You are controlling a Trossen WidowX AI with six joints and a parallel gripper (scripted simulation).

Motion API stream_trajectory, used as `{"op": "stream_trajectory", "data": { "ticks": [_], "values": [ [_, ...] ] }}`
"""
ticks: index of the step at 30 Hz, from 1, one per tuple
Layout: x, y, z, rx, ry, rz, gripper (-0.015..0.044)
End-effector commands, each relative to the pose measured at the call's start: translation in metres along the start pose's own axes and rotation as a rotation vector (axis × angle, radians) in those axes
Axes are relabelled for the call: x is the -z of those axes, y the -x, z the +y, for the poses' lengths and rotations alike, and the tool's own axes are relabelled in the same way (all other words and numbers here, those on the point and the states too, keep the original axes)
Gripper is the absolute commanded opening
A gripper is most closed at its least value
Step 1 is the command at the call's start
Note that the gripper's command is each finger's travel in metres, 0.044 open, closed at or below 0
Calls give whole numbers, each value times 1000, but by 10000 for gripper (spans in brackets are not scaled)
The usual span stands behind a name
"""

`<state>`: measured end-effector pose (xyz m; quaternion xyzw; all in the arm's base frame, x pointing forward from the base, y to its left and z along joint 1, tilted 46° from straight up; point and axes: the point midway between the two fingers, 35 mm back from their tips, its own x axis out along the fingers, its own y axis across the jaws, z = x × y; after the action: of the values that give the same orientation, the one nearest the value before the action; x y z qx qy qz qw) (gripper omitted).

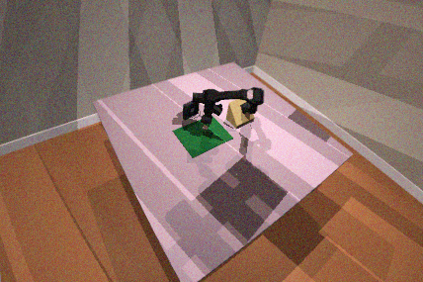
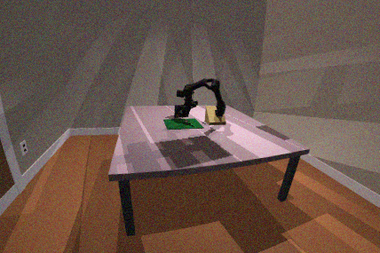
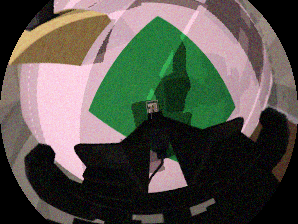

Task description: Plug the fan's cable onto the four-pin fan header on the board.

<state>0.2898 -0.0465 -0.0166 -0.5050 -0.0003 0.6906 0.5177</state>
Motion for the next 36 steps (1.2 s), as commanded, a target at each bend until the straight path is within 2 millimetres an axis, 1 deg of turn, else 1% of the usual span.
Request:
{"op": "stream_trajectory", "data": {
  "ticks": [1, 3, 36],
  "values": [
    [-1, -11, 1, -3, -3, -2, 0],
    [-1, -21, 1, -3, -4, -2, 0],
    [0, -23, -1, -2, -5, -2, 0]
  ]
}}
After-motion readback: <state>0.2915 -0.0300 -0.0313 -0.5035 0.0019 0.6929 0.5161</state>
